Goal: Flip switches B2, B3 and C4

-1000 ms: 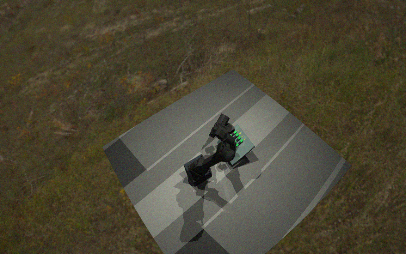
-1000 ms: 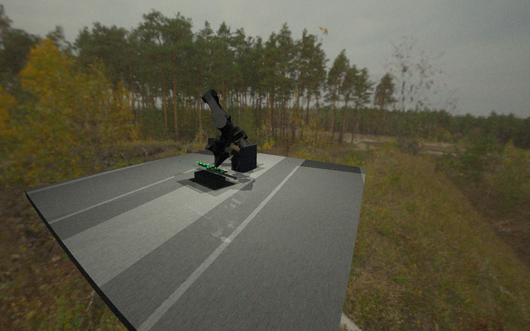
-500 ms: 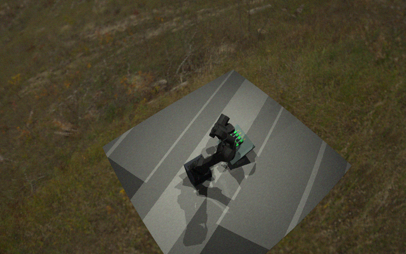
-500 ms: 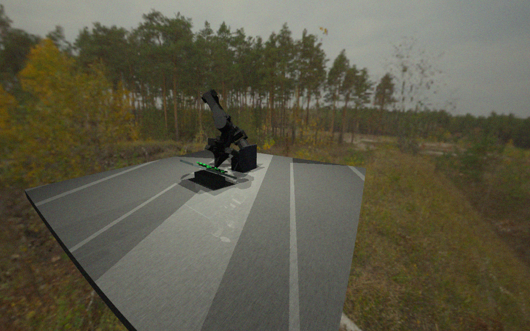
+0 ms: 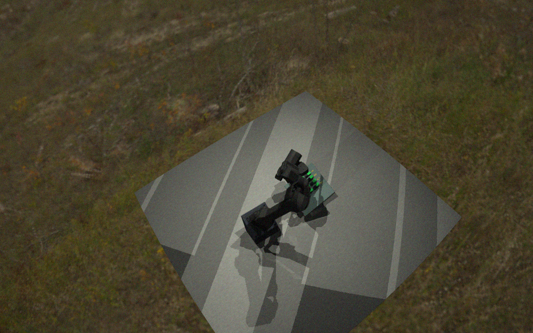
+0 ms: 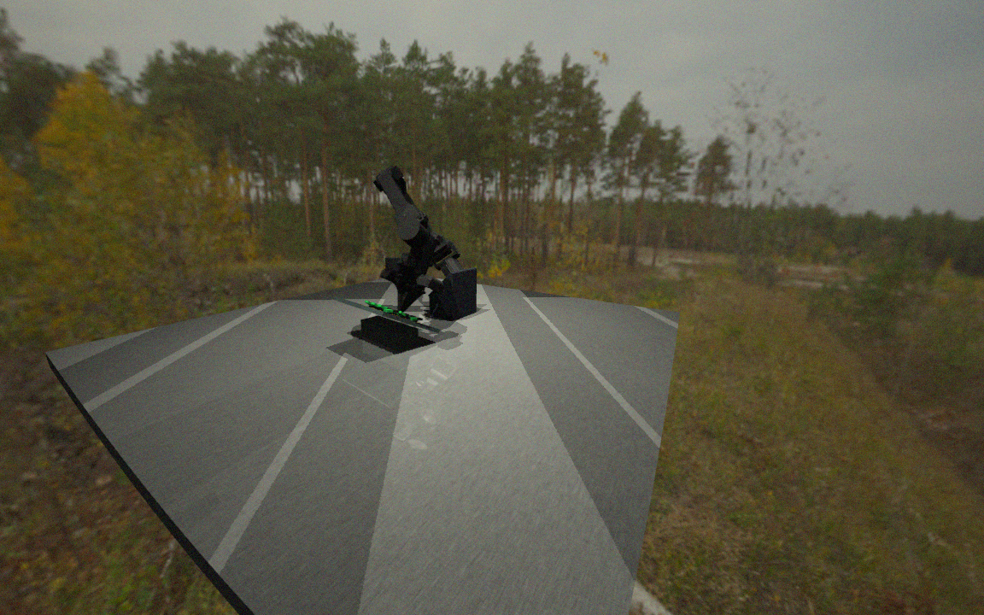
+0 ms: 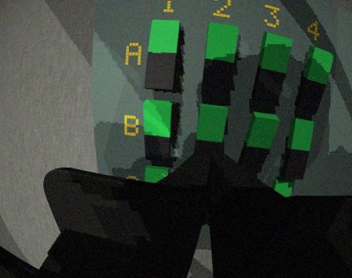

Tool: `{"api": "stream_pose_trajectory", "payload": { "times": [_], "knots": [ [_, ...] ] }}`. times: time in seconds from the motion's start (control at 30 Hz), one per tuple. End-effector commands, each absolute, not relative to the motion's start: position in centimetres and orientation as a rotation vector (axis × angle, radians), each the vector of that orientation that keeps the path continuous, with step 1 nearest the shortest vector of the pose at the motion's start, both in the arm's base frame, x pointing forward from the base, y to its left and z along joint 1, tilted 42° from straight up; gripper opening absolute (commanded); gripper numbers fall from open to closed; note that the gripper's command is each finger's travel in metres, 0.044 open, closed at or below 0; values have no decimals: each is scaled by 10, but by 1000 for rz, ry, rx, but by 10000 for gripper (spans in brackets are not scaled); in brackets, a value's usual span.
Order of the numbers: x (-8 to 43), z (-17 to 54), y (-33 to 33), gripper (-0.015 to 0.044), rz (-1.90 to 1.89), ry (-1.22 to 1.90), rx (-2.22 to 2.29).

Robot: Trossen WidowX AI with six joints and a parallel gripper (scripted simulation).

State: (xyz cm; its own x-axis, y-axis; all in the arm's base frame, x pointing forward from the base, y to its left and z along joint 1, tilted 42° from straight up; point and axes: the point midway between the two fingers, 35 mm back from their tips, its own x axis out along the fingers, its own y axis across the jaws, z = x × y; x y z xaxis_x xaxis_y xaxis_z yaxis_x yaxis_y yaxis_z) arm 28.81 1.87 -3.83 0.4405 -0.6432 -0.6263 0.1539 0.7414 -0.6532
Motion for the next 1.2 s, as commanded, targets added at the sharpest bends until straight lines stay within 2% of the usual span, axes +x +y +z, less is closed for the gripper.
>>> {"api": "stream_pose_trajectory", "payload": {
  "times": [0.0,0.33,0.7,1.17],
  "knots": [
    [288,-40,18,0,-526,1004,-562],
    [262,2,61,0,-533,1032,-555],
    [275,27,44,0,-533,1031,-556],
    [290,5,21,0,-543,1054,-551]
  ]
}}
